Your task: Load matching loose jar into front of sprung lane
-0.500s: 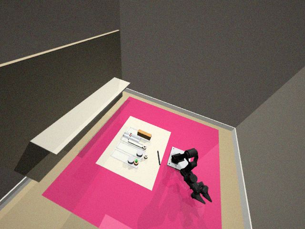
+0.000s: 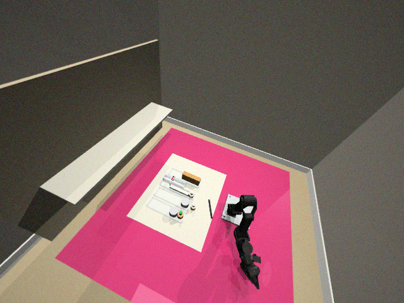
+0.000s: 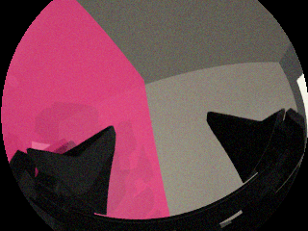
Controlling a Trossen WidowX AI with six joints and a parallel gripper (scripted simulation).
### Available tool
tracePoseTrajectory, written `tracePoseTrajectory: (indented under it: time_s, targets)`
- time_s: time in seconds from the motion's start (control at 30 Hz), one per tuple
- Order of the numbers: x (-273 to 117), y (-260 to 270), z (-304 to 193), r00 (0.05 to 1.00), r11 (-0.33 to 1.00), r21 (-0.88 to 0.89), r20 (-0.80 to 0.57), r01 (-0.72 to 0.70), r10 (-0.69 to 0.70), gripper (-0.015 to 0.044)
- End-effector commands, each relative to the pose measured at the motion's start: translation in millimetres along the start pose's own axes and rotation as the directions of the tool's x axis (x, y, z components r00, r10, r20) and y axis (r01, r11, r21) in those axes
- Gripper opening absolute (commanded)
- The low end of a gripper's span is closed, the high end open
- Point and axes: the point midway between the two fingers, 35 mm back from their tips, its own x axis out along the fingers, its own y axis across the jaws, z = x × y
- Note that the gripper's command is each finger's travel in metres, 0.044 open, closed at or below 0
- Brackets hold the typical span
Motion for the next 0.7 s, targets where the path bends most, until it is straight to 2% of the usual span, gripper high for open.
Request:
tracePoseTrajectory:
  time_s: [0.0, 0.23, 0.47, 0.67]
  targets:
    - [-0.9, -8.3, -48.2, 0.991, 0.991, 0.132, -0.134, -0.006, 0.024, 0.044]
    - [-25.7, -13.3, -134.6, 0.929, 0.918, 0.393, -0.355, 0.044, 0.107, 0.044]
    - [-100.3, -15.9, -239.9, 0.757, 0.701, 0.651, -0.604, 0.289, 0.249, 0.044]
    - [-138.3, -11.3, -267.7, 0.676, 0.516, 0.741, -0.643, 0.429, 0.361, 0.044]
